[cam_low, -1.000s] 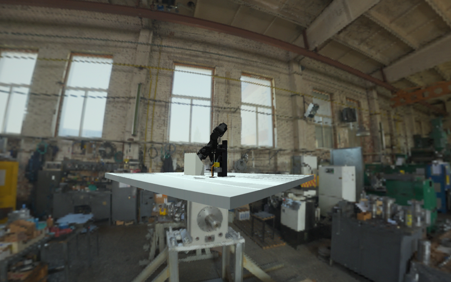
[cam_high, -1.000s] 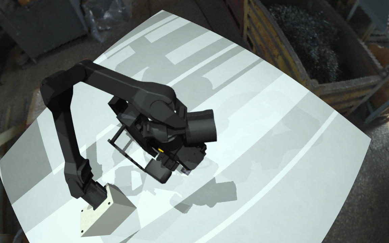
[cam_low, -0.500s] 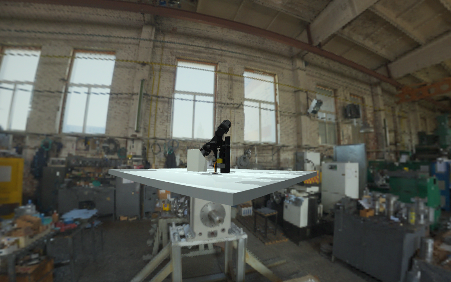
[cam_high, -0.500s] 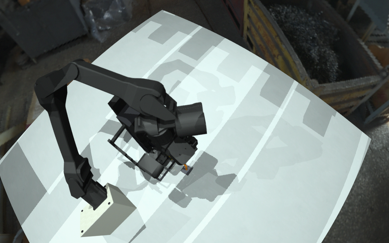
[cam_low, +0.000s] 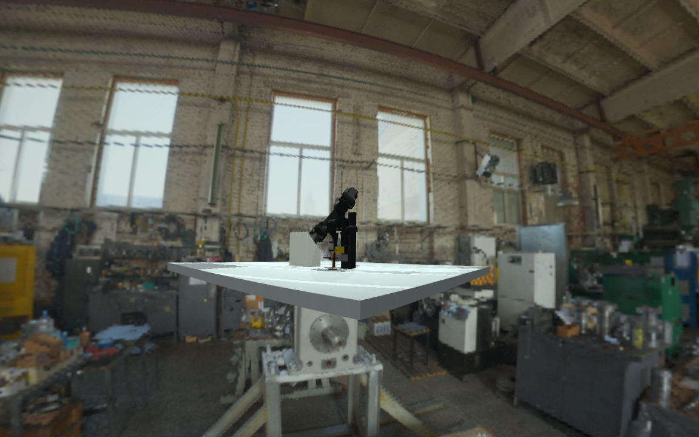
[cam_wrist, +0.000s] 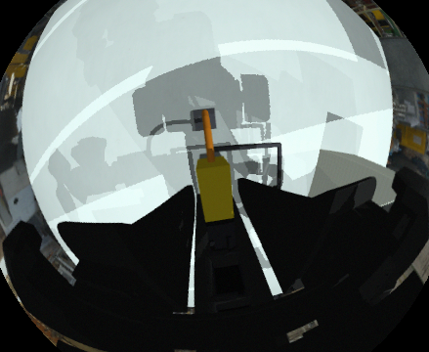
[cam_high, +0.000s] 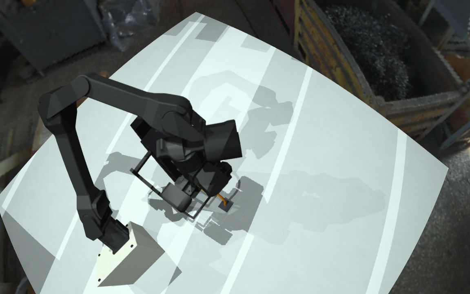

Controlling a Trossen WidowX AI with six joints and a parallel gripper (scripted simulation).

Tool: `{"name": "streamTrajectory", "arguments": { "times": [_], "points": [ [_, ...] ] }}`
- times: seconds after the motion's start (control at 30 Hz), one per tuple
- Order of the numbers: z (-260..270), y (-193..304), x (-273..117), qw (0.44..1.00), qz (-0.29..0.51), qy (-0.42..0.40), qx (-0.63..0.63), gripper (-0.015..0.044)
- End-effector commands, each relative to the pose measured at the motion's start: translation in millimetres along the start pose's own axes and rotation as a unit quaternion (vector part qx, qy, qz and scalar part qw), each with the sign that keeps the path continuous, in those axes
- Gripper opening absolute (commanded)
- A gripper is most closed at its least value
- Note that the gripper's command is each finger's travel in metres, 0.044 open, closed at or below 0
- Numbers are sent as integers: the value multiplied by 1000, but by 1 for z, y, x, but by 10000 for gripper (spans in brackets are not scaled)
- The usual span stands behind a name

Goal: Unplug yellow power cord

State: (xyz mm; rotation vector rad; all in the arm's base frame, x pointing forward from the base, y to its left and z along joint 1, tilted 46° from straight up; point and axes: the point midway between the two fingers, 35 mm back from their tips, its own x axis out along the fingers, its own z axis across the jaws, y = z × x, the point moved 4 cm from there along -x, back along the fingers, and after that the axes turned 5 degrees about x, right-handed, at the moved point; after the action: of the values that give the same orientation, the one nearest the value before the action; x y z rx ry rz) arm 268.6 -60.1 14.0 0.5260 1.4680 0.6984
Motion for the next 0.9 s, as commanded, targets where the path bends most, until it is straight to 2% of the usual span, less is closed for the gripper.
{"name": "streamTrajectory", "arguments": {
  "times": [0.0, 0.2, 0.33, 0.6, 0.87],
  "points": [
    [0, 1, 5, 1000, 2, 0, 2, 160],
    [0, 1, 11, 1000, 2, 0, 2, 160],
    [0, 1, 8, 1000, 0, 0, -1, 55],
    [0, 1, 8, 1000, 0, 0, -1, 2],
    [2, -8, 7, 1000, -1, 0, 0, 0]
  ]
}}
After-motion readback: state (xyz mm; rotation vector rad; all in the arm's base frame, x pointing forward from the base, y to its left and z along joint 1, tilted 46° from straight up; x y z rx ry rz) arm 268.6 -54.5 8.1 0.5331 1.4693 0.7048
